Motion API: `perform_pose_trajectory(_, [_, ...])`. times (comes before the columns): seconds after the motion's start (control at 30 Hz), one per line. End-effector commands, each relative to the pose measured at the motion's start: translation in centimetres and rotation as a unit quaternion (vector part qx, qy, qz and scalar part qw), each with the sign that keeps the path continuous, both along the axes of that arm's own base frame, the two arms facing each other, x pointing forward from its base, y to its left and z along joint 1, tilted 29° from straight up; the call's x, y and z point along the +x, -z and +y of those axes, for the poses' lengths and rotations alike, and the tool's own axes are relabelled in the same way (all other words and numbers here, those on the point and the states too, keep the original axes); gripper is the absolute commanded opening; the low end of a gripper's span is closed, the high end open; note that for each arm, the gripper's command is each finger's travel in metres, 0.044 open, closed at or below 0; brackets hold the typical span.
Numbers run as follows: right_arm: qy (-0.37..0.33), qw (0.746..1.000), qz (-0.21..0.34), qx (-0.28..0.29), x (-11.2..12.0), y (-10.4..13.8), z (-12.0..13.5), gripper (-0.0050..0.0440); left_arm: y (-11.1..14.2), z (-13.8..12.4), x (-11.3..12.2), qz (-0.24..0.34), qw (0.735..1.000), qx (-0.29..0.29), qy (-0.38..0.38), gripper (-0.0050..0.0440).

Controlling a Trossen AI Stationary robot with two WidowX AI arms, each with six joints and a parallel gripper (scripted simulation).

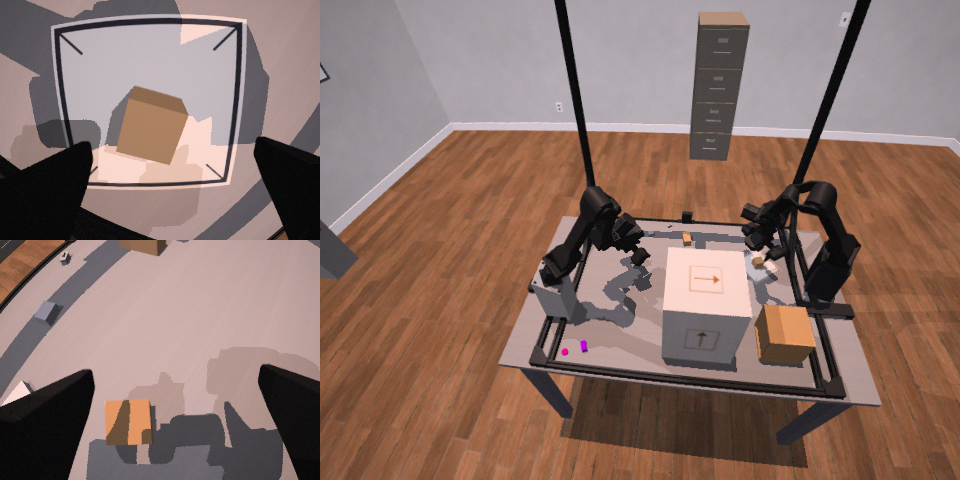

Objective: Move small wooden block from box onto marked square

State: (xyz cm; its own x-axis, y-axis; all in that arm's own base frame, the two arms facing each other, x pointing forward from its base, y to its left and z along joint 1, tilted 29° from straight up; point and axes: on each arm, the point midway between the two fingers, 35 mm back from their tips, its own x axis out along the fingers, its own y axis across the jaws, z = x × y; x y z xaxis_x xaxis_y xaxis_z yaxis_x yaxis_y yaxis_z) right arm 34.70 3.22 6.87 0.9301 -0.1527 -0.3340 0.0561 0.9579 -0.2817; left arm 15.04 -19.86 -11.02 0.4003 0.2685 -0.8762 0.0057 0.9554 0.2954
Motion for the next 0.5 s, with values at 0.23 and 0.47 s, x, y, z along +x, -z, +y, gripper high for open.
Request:
perform_pose_trajectory(0.23, [0.002,1.000,-0.001,0.001,0.0,-0.1,0.0,0.0400,-5.8,-2.1,-2.7,0.001,1.000,0.002,-0.002,0.0400])
perform_pose_trajectory(0.47, [0.002,1.000,-0.001,0.001,0.0,-0.1,0.0,0.0400,-10.4,-2.6,-4.9,-0.002,1.000,-0.001,-0.002,0.0400])
